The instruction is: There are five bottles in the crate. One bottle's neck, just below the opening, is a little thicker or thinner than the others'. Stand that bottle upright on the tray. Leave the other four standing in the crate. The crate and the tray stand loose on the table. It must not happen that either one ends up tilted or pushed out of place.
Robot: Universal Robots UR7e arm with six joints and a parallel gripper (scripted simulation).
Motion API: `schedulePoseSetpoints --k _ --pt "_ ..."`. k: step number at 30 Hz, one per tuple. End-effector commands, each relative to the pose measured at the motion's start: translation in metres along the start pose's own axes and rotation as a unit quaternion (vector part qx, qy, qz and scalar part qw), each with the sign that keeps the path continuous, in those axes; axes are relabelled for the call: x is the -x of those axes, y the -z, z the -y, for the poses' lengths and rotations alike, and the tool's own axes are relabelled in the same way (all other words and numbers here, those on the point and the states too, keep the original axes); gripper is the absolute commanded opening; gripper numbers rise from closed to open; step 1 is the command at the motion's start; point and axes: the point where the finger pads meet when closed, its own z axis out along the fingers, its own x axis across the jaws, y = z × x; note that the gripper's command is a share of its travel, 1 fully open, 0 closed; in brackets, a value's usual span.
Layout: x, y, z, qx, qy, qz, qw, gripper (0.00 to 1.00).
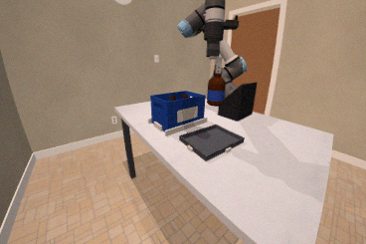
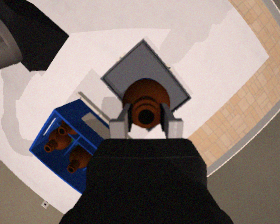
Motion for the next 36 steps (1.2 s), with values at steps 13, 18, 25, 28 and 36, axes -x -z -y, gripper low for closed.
schedulePoseSetpoints --k 13,18,25,28,36 --pt "-0.002 0.001 0.0 0.0 -0.001 -0.002 1.0 0.0" --pt "-0.001 -0.002 0.001 0.0 0.0 -0.001 1.0 0.0" --pt "0.0 -0.008 0.0 0.0 0.0 0.0 1.0 0.0" --pt "0.0 -0.011 0.0 0.0 0.0 0.0 1.0 0.0" --pt "-0.001 -0.022 0.001 0.0 0.0 0.0 1.0 0.0"
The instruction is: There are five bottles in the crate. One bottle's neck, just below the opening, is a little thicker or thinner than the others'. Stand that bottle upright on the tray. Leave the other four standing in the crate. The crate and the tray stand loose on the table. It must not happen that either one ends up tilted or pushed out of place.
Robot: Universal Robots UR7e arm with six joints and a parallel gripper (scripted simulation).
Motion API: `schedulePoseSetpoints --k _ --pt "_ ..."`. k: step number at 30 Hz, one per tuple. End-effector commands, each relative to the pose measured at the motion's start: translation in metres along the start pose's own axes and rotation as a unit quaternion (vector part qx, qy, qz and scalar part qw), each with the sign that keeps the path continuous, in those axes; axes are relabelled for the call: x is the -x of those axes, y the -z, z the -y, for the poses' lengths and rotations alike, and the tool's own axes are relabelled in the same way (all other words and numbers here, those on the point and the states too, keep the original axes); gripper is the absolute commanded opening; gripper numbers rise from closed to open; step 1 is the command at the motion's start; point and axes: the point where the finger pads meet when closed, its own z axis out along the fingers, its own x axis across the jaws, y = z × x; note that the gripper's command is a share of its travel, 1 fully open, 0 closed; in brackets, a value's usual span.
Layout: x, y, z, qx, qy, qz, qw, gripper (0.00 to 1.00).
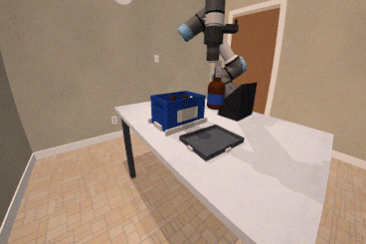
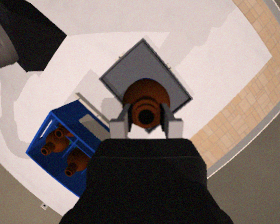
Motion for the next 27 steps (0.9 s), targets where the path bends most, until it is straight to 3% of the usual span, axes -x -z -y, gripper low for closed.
schedulePoseSetpoints --k 1,27 --pt "0.0 -0.008 0.0 0.0 0.001 0.0 1.0 0.0" --pt "0.0 -0.077 0.001 0.0 0.001 0.001 1.0 0.0"
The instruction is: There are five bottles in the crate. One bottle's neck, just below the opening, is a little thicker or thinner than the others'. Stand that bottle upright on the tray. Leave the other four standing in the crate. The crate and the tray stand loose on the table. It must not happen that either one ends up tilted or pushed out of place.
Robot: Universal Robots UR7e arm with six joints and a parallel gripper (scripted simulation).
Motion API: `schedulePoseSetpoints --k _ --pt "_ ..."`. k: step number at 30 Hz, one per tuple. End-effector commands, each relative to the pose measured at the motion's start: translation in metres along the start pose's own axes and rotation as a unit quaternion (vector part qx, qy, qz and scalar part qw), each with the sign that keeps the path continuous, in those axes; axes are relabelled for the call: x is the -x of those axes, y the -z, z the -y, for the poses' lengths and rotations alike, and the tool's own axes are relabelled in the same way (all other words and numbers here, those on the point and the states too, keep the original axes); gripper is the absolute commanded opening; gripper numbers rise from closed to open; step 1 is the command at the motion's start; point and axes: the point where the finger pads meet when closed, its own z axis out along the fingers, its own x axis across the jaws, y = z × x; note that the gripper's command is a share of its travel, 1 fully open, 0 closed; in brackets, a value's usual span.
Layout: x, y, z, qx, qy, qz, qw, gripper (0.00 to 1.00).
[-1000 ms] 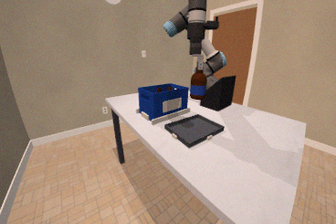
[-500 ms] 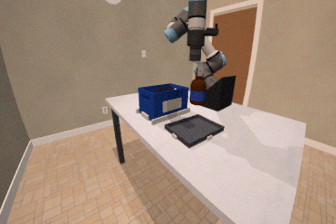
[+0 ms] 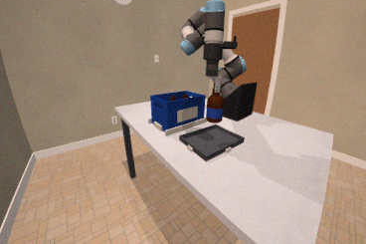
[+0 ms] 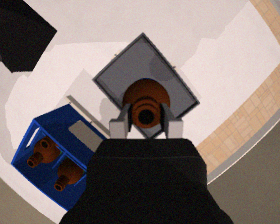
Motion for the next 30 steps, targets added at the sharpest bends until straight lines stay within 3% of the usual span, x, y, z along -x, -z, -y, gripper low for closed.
schedulePoseSetpoints --k 1,20,30 --pt "-0.001 -0.019 0.0 0.001 0.001 -0.001 1.0 0.0" --pt "-0.001 -0.063 0.0 0.0 0.001 -0.001 1.0 0.0" --pt "-0.001 -0.076 0.0 0.0 0.001 -0.001 1.0 0.0"
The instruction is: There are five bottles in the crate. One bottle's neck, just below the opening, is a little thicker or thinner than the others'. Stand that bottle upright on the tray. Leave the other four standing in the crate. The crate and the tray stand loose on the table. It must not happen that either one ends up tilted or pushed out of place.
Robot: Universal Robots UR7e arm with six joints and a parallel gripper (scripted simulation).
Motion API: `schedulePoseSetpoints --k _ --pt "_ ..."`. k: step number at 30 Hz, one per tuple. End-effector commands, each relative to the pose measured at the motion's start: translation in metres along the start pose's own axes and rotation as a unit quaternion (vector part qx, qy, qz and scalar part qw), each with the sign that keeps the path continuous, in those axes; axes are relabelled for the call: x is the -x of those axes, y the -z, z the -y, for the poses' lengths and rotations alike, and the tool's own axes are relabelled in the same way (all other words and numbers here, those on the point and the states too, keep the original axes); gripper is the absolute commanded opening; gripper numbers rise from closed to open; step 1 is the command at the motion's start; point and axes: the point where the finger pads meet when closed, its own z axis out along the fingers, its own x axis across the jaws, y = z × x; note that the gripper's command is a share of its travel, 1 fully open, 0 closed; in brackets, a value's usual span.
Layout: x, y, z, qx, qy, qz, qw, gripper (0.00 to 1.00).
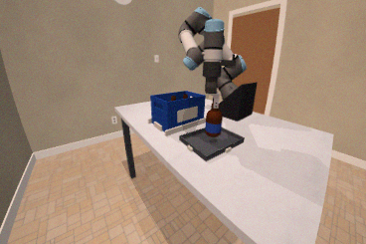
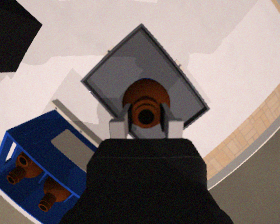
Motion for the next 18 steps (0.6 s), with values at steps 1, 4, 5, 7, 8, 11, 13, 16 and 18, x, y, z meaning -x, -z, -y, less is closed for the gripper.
schedulePoseSetpoints --k 1,4,5,7,8,11,13,16,18 --pt "0.0005 -0.0087 0.0003 0.0 0.001 0.0 1.0 0.0" --pt "0.0005 -0.0117 0.0003 0.0 0.001 0.0 1.0 0.0" --pt "0.0005 -0.0126 0.0003 0.0 0.001 0.0 1.0 0.0" --pt "0.0005 -0.014 0.0003 0.0 0.001 0.0 1.0 0.0" --pt "0.0005 -0.0146 0.0003 0.0 0.001 0.0 1.0 0.0" --pt "0.0005 -0.0151 0.0003 0.0 0.001 0.0 1.0 0.0" --pt "0.0004 -0.0152 0.0003 0.001 0.001 -0.001 1.0 0.0" --pt "0.0003 -0.0158 0.0002 0.001 0.001 -0.001 1.0 0.0" --pt "0.0001 -0.0159 0.0001 0.001 0.0 -0.001 1.0 0.0"
